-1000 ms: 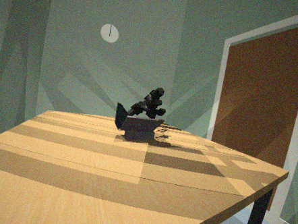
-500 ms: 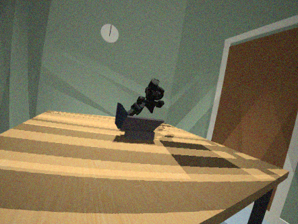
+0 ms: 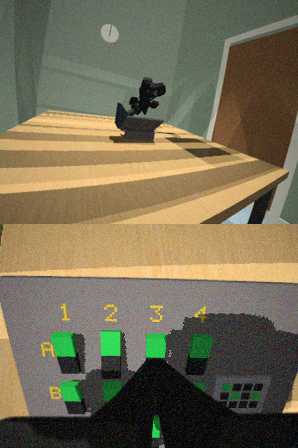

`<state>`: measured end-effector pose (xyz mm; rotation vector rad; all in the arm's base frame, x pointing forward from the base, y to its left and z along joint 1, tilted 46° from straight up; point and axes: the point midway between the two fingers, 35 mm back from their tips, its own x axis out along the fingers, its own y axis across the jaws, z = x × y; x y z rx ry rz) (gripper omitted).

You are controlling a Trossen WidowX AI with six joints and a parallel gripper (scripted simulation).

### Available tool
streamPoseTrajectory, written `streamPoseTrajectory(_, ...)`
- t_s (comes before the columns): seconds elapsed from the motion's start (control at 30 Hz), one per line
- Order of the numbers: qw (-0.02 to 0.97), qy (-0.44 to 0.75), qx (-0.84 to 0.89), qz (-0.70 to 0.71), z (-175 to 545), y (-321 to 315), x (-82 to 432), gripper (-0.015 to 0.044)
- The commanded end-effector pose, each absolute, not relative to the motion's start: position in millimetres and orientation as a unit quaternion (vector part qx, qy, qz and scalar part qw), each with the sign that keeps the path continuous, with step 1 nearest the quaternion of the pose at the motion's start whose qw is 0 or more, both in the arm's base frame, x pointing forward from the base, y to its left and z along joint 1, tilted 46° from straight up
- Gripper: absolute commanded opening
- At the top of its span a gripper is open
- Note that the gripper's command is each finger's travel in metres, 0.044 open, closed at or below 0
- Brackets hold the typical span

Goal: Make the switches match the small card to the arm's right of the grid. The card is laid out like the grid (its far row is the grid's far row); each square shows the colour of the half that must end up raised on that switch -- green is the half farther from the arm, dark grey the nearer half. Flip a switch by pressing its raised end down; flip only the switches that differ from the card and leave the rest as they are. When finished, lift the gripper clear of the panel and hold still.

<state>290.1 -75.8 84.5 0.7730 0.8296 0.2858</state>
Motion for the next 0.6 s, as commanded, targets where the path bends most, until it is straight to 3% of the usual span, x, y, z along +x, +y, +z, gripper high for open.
streamPoseTrajectory(0.0, 0.831, 0.397, 0.369, 0.131, 78, -74, 291, 0.0)
streamPoseTrajectory(0.57, 0.831, 0.396, 0.369, 0.131, 66, -62, 307, 0.0)
